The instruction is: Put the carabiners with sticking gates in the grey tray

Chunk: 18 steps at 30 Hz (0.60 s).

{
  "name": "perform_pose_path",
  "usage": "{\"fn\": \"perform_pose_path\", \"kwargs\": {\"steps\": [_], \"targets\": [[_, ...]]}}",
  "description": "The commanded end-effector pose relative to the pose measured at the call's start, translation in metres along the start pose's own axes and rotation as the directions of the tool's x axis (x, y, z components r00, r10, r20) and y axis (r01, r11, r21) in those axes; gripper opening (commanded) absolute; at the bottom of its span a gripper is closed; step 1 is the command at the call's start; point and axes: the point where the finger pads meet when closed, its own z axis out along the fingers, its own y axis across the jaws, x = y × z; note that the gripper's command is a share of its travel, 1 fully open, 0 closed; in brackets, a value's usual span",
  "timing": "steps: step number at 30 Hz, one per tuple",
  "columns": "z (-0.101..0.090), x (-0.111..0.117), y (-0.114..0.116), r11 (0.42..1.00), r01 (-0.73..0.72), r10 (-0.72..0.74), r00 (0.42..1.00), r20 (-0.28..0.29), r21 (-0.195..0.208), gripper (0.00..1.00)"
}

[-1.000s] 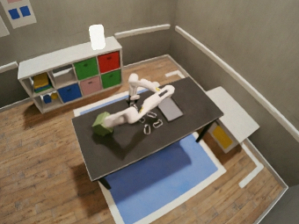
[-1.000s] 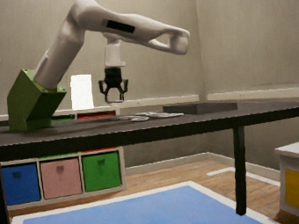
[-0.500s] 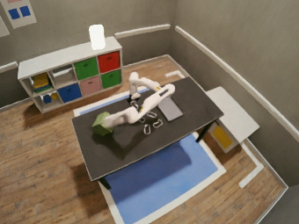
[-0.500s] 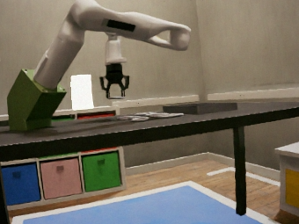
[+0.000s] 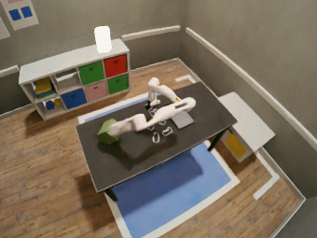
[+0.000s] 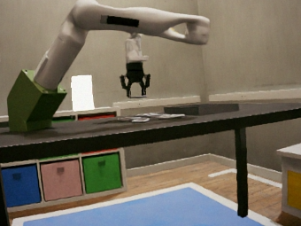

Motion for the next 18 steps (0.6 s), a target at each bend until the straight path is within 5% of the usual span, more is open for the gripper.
{"fn": "perform_pose_path", "kwargs": {"steps": [1,6,17,18], "targets": [[-0.002,0.032,-0.062,1.0,-0.002,0.002,1.0,0.003,0.006,0.0],[-0.002,0.045,-0.087,1.0,-0.002,0.002,1.0,0.003,0.006,0.0],[-0.002,0.045,-0.087,1.0,-0.002,0.002,1.0,0.003,0.006,0.0],[-0.004,0.077,-0.146,1.0,-0.003,0.003,1.0,0.0,0.01,0.0]]}}
